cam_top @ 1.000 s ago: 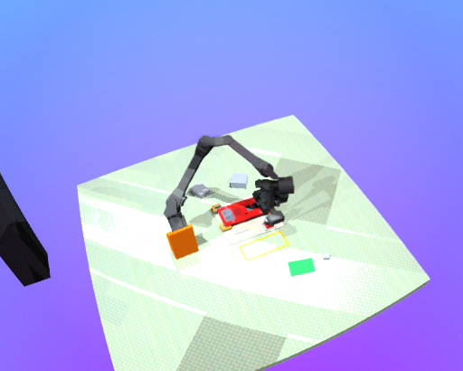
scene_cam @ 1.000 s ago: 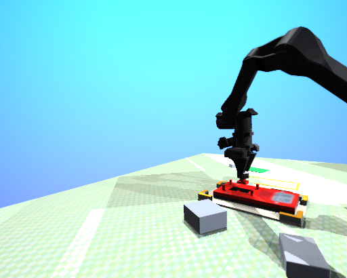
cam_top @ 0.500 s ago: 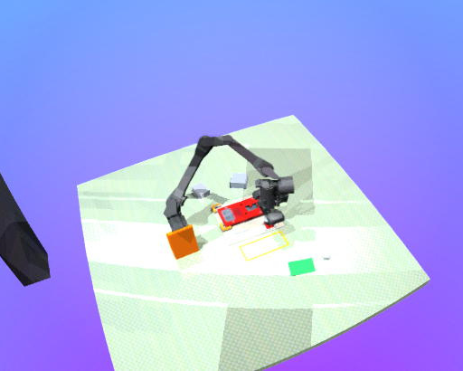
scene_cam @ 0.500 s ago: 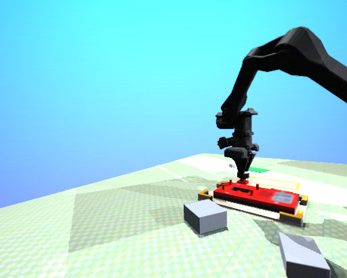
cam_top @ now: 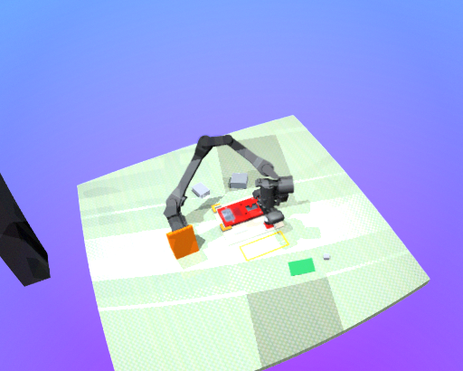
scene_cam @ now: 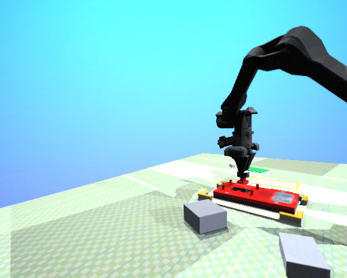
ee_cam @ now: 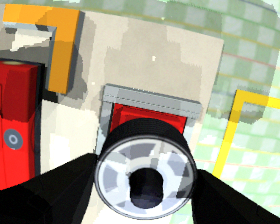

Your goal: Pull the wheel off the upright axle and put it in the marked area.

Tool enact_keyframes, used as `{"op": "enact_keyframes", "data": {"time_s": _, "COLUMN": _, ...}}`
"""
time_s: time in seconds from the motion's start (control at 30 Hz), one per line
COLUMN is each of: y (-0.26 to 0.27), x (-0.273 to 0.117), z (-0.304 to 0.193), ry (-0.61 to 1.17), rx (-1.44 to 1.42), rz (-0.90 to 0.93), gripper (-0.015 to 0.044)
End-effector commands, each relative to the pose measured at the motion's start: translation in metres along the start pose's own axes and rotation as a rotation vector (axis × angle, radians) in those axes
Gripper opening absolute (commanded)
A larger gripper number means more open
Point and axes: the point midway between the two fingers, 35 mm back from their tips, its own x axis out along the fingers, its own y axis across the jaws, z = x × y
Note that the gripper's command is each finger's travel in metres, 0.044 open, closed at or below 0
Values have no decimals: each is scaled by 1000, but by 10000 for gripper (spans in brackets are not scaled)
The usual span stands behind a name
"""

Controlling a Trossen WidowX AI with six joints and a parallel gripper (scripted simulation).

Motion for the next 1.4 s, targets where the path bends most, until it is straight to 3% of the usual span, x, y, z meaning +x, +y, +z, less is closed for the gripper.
{"op": "enact_keyframes", "data": {"time_s": 0.0, "y": -1, "x": -3, "z": 0, "ry": -1, "rx": -4, "rz": -2, "gripper": 0}}
{"op": "enact_keyframes", "data": {"time_s": 1.37, "y": -1, "x": -16, "z": 0, "ry": -4, "rx": -3, "rz": -2, "gripper": 0}}
